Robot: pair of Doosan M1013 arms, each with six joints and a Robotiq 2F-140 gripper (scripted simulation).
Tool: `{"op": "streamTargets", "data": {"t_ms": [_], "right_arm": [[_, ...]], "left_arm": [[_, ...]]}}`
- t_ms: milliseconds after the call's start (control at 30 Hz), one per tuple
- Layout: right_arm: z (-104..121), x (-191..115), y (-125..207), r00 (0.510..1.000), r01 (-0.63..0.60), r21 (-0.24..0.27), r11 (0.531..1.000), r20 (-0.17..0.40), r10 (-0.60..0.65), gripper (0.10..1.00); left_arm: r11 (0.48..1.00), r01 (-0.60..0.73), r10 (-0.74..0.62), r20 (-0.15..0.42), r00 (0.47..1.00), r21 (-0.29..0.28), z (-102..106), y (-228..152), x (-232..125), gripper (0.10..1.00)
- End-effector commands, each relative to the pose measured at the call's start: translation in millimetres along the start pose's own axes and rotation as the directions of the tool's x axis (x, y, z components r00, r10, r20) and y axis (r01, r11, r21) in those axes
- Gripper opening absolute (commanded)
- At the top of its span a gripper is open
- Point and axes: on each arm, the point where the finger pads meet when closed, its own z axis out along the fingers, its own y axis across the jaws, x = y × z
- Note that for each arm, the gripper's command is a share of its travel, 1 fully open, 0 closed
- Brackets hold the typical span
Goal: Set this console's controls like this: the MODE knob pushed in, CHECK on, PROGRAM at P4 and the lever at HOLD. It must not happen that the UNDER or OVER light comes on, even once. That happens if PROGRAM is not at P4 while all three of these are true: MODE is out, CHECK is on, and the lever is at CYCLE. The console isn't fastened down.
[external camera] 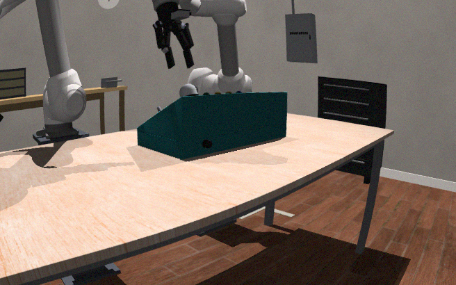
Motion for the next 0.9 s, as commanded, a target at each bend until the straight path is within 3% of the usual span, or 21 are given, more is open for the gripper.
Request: {"op": "streamTargets", "data": {"t_ms": [0, 100, 133, 867], "right_arm": [[-0.5, 0.0, -0.1, 1.000, 0.000, 0.000, 1.000, -0.001, 0.000, 1.000], [-0.5, 0.0, -0.1, 1.000, 0.000, 0.000, 1.000, -0.001, 0.000, 1.000], [-0.5, 0.0, -0.1, 1.000, 0.000, 0.000, 1.000, -0.001, 0.000, 1.000], [-0.5, 0.0, -0.1, 1.000, 0.000, 0.000, 1.000, -0.001, 0.000, 1.000]], "left_arm": [[1.000, 0.001, -0.001, -0.002, 1.000, -0.001, -0.7, 0.0, 1.2, 0.497], [1.000, 0.001, -0.001, -0.002, 1.000, -0.001, -0.6, 0.0, 1.2, 0.497], [1.000, 0.001, -0.001, -0.002, 1.000, -0.001, -0.5, -0.1, 1.0, 1.000], [1.000, 0.001, -0.001, -0.002, 1.000, -0.001, -0.5, 0.0, 1.1, 1.000]]}}
